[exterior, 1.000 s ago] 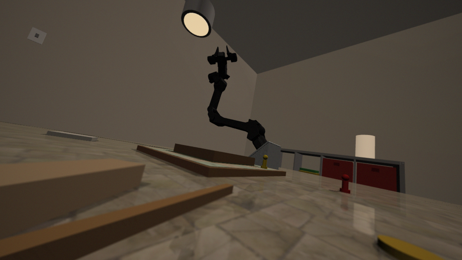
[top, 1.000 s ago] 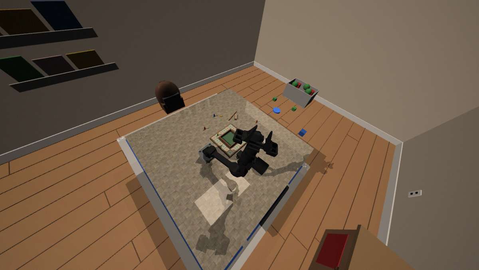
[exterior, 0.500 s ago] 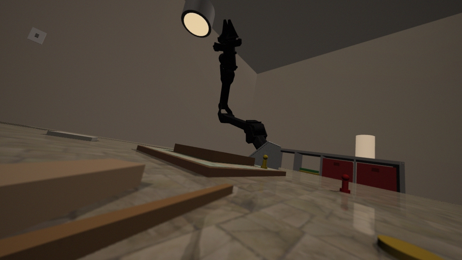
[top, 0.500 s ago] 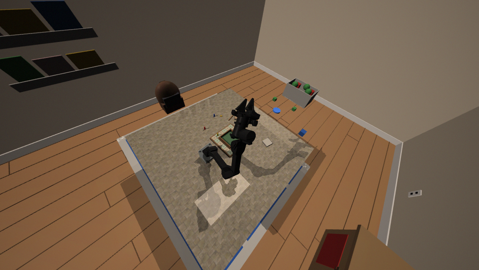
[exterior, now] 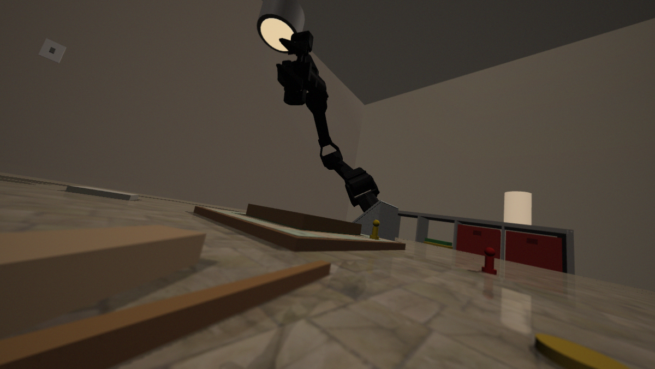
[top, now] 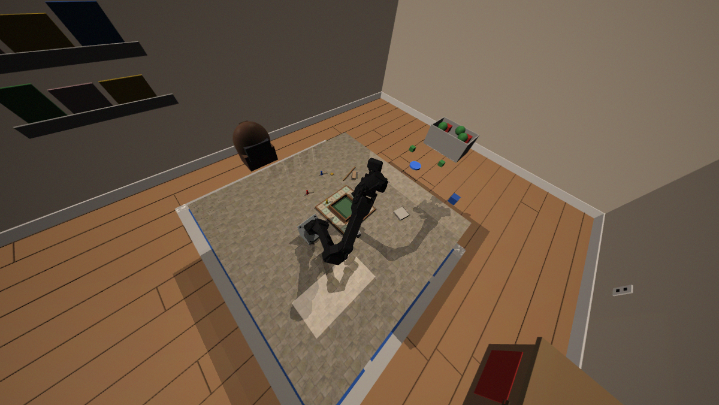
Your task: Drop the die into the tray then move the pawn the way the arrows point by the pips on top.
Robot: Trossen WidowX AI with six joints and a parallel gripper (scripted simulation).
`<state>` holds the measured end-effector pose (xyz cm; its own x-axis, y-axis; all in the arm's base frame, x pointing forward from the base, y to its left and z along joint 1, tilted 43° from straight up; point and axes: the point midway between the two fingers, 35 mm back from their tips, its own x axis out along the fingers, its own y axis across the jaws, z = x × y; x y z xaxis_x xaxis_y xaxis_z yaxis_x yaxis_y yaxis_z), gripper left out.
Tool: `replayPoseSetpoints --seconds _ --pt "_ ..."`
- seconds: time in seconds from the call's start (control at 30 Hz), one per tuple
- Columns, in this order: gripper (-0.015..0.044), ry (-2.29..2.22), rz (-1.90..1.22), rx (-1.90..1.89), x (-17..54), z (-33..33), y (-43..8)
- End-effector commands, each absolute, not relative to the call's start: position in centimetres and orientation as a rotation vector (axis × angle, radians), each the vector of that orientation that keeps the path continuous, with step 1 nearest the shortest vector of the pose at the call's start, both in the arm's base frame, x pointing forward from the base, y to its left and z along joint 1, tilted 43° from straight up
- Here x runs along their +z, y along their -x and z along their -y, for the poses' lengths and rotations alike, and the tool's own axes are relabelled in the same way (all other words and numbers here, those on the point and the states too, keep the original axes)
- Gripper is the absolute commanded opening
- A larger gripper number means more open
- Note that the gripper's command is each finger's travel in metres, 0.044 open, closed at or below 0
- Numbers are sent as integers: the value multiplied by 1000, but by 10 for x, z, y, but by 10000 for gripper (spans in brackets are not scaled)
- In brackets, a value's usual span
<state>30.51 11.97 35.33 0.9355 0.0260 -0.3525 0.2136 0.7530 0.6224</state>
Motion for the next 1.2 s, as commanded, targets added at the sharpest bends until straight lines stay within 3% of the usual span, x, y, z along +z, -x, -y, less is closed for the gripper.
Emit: replayPoseSetpoints --seconds 0.0,0.27,0.57,0.67,1.17 --pt "275 -521 -427 -288 312 -73 -314" --pt "275 -131 -709 -632 231 33 -291" --pt "275 207 -1206 -870 164 125 -207" --pt "275 245 -1297 -886 155 133 -188" --pt "275 245 -1297 -887 141 144 -190"
